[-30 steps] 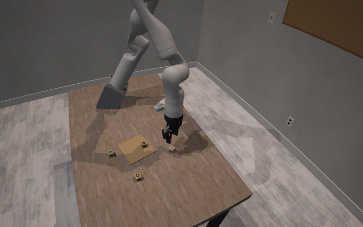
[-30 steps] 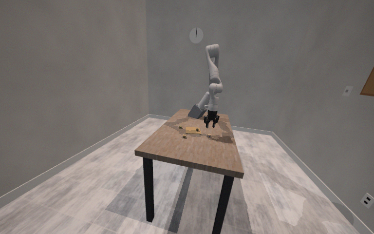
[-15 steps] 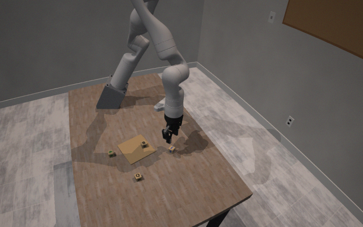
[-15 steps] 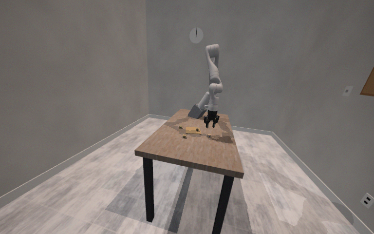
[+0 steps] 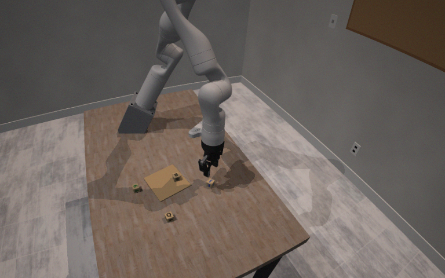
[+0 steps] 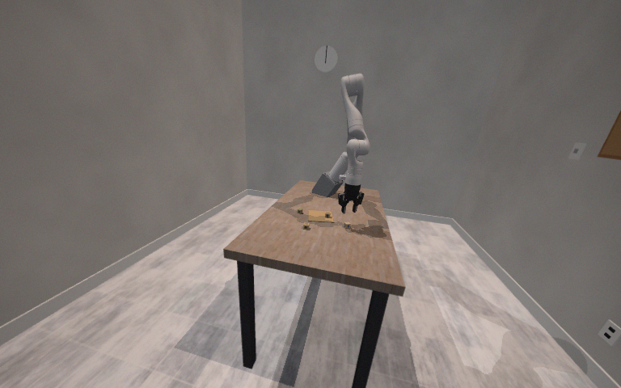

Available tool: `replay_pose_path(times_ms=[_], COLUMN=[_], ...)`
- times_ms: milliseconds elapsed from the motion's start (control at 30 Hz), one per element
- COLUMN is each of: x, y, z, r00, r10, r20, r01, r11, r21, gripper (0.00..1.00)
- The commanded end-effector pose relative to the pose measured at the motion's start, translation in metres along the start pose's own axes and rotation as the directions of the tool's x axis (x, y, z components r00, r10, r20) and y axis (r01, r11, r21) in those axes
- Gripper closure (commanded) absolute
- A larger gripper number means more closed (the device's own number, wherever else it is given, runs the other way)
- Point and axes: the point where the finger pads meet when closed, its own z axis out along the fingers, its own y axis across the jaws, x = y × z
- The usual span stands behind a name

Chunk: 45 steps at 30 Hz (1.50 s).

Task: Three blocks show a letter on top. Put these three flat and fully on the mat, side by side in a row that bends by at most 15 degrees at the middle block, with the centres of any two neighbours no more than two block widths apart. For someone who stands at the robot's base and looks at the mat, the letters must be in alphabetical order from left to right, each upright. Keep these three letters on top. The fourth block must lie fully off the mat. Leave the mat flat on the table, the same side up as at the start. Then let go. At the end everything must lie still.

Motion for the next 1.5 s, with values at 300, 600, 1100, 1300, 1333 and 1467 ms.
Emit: replay_pose_path(times_ms=[300,600,1100,1300,1333,1467], x=[0.000,0.000,0.000,0.000,0.000,0.000], y=[0.001,0.001,0.001,0.001,0.001,0.001], z=[0.015,0.026,0.042,0.046,0.046,0.047], r00=[1.000,1.000,1.000,1.000,1.000,1.000], r10=[-0.001,-0.001,-0.001,-0.001,-0.001,-0.001], r20=[-0.001,-0.001,-0.001,-0.001,-0.001,-0.001], r01=[0.001,0.001,0.001,0.001,0.001,0.001], r11=[1.000,1.000,1.000,1.000,1.000,1.000], r21=[-0.002,-0.002,-0.002,-0.002,-0.002,-0.002], gripper=[0.38,0.38,0.38,0.38,0.38,0.38])
